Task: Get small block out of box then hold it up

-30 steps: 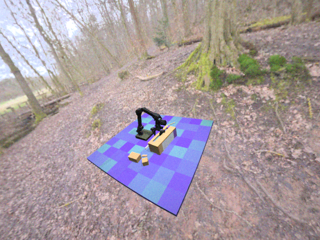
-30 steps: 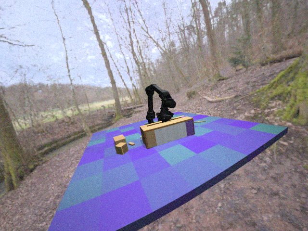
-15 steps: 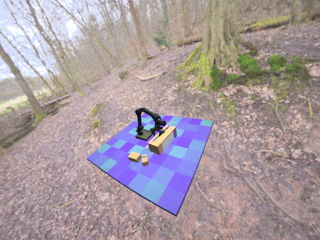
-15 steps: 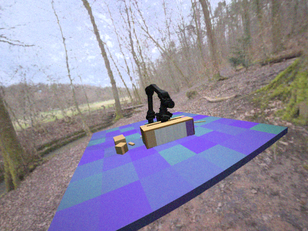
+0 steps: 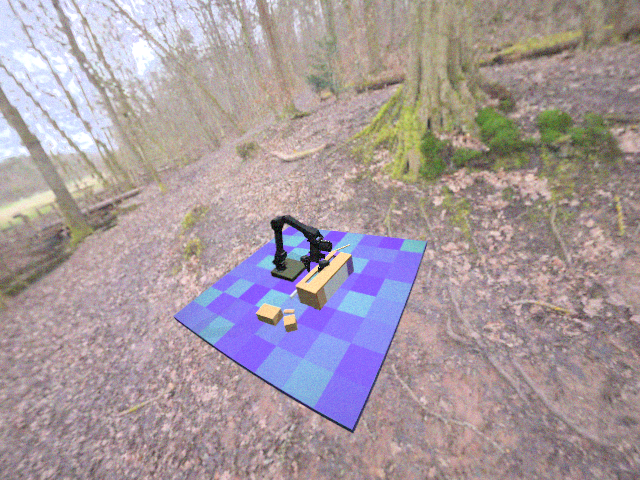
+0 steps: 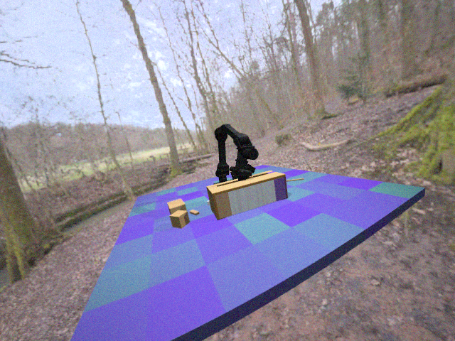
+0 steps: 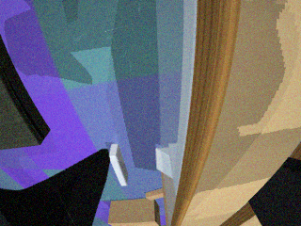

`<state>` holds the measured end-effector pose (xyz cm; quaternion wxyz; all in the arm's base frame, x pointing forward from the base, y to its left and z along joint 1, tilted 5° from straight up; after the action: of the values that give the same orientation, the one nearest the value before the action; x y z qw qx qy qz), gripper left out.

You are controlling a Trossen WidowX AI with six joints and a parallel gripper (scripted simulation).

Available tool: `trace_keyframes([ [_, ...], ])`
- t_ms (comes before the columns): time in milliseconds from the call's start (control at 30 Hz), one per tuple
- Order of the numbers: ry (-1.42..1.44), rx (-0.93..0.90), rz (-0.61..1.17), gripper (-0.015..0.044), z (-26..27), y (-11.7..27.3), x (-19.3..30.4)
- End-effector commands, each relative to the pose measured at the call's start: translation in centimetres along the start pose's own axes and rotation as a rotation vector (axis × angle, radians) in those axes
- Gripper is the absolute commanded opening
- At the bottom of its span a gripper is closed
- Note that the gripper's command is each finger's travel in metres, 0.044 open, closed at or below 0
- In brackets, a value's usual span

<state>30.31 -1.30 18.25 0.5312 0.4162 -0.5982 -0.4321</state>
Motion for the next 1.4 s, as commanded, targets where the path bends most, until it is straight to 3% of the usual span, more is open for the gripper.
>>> trace_keyframes([
  [0,0.002,0.0,0.002,0.04,0.0,-0.1,0.4],
  [1367,0.002,-0.001,0.003,0.04,0.2,-0.8,2.1],
])
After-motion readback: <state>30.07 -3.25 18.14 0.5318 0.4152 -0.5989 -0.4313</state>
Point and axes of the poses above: the point midway between the two fingers, 35 mm back from their tips, its own y axis back along the fingers, its own z axis across the jaws, x = y × z, the point moved 8 cm from there along y, back along the fingers, and after that the axes turned 4 degrees about y, right-handed, at the moved point
